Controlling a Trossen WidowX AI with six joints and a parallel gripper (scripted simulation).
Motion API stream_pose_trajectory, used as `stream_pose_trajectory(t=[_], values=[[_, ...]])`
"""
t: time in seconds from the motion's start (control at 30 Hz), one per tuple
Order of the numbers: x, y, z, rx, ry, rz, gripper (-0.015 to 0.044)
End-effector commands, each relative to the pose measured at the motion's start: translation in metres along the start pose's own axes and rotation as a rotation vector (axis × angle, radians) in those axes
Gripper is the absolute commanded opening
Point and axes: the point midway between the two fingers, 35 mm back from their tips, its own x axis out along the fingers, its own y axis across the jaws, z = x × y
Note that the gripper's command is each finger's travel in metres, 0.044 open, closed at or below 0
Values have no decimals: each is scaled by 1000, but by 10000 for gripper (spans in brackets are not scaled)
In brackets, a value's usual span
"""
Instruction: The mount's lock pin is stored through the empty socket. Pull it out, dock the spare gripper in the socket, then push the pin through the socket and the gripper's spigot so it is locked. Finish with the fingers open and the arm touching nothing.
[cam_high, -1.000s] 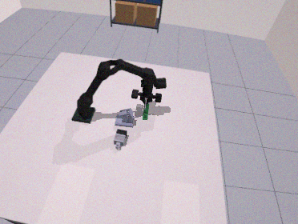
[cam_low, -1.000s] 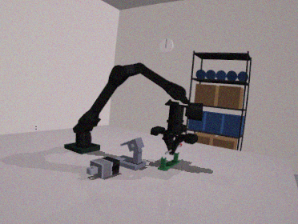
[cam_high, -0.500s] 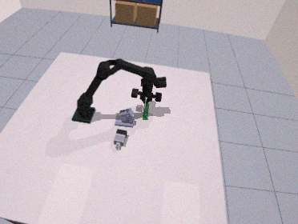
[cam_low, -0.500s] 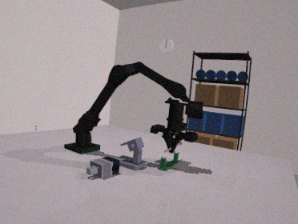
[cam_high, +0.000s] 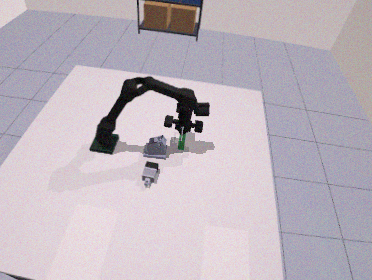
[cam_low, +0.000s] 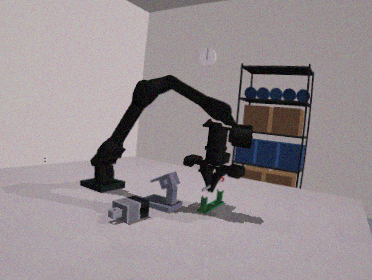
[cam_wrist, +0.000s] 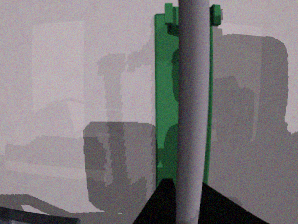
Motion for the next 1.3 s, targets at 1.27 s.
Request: stream_pose_trajectory(t=[1.27], values=[[31,-6,-18,-7,-1,-17,0]])
